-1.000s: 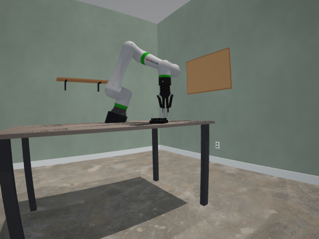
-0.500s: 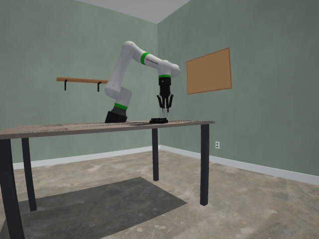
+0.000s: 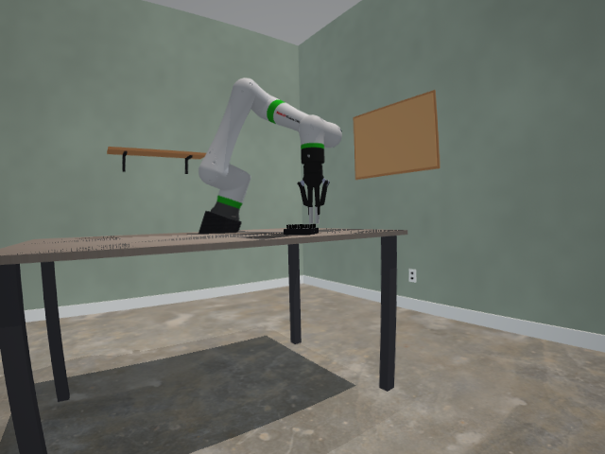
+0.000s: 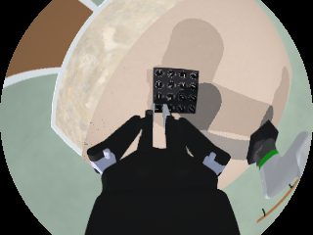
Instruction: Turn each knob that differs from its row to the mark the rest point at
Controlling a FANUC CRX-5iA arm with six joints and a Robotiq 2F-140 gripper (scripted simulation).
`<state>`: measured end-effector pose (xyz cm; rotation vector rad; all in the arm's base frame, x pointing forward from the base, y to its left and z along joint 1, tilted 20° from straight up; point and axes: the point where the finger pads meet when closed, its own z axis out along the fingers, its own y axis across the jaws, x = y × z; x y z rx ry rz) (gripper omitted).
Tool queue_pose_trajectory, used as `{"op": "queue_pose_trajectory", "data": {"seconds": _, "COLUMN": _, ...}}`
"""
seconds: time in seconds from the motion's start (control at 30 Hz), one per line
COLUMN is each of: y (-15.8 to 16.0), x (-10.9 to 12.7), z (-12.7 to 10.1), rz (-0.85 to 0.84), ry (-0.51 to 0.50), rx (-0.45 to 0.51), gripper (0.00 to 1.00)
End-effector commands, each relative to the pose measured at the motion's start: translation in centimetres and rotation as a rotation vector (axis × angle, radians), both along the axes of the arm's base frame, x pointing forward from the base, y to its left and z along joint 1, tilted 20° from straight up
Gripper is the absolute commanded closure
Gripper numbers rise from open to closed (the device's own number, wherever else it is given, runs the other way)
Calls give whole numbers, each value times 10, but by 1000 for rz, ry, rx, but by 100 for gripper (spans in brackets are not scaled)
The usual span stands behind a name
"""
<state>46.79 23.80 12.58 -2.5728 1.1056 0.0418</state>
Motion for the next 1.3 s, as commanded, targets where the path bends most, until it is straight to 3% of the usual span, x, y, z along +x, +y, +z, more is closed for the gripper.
{"op": "queue_pose_trajectory", "data": {"seconds": 0.0, "y": 1, "x": 0, "z": -2, "rz": 0, "ry": 0, "rx": 0, "gripper": 88}}
{"op": "queue_pose_trajectory", "data": {"seconds": 1.27, "y": 3, "x": 1, "z": -9, "rz": 0, "ry": 0, "rx": 0, "gripper": 88}}
